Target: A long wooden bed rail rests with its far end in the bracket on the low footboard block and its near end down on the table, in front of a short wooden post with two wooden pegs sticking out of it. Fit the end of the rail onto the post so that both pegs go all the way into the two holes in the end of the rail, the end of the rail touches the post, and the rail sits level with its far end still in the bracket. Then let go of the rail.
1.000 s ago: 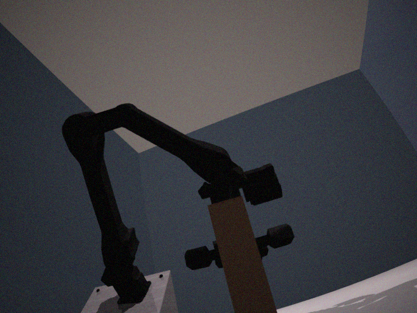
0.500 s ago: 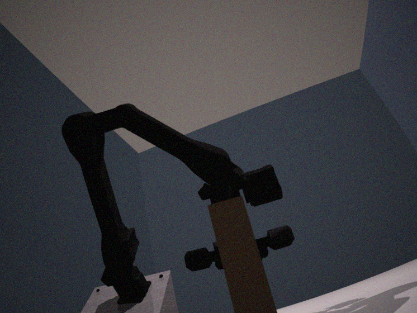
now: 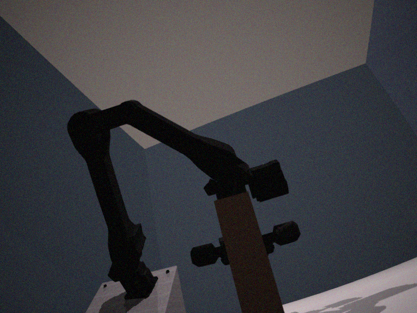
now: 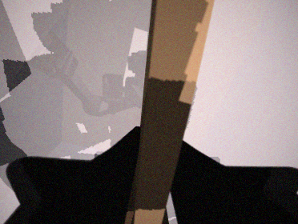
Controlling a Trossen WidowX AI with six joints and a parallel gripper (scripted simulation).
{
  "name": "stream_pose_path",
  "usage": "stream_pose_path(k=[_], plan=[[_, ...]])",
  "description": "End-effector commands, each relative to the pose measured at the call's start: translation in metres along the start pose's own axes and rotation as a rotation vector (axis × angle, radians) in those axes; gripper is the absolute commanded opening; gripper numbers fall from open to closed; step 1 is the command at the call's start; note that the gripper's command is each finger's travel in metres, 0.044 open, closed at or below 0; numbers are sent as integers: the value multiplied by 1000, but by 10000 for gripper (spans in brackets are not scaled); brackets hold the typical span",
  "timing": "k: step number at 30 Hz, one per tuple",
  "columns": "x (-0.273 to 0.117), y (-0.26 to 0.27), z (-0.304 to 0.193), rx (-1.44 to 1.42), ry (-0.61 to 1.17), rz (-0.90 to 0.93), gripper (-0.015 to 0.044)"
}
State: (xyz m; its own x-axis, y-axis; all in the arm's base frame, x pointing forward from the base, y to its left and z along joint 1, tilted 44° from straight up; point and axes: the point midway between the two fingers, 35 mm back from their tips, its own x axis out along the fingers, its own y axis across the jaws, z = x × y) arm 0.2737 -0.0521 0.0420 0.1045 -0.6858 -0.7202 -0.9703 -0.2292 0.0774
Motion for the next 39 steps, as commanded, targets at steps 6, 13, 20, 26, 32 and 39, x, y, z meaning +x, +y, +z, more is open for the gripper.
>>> stream_pose_path(k=[6, 13, 20, 26, 32, 39], plan=[[-3, 1, -5, 1, 7, -6, 0], [-5, 1, -7, 1, 7, -6, 0], [-4, 1, -9, 1, 7, -6, 0], [-4, 1, -11, 1, 7, -6, 0], [-4, 1, -12, 1, 7, -6, 0], [-4, 1, -15, 1, 7, -6, 0]])
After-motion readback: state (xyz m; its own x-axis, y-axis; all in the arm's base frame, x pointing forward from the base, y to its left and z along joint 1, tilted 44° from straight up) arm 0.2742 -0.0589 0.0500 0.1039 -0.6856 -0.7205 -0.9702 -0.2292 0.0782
